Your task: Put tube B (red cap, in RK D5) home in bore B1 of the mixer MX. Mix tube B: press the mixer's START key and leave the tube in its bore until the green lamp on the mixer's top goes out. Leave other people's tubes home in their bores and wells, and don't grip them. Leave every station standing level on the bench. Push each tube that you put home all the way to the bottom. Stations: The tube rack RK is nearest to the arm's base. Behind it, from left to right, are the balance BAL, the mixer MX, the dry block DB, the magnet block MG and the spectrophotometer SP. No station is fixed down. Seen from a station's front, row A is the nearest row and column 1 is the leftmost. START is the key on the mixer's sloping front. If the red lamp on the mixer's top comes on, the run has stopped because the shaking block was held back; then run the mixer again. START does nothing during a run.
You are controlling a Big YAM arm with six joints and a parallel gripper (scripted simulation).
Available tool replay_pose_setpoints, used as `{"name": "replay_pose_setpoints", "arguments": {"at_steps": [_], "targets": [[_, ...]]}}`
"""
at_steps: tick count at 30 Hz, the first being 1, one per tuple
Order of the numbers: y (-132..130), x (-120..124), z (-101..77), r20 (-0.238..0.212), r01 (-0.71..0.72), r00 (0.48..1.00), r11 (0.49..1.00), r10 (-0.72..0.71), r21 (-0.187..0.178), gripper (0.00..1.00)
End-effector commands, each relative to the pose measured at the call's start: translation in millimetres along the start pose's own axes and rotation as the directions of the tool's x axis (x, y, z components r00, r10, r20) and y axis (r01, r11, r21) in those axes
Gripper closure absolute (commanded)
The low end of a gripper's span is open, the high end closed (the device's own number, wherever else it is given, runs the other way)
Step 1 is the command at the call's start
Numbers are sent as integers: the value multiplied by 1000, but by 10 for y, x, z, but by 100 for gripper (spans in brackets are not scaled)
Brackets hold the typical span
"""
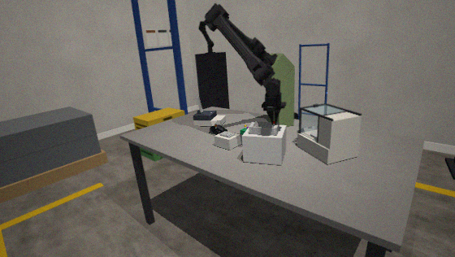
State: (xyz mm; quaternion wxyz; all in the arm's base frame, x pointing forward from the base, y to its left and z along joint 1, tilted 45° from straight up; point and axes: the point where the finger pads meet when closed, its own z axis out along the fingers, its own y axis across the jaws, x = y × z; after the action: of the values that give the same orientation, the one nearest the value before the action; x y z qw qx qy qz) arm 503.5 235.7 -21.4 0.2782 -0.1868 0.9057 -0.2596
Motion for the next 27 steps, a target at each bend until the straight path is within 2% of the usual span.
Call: {"name": "replay_pose_setpoints", "arguments": {"at_steps": [1,27], "targets": [[-34,-136,89,15,-20,1000,1000,20,1,91],[-36,-131,127,15,-19,1000,1000,19,1,91]]}}
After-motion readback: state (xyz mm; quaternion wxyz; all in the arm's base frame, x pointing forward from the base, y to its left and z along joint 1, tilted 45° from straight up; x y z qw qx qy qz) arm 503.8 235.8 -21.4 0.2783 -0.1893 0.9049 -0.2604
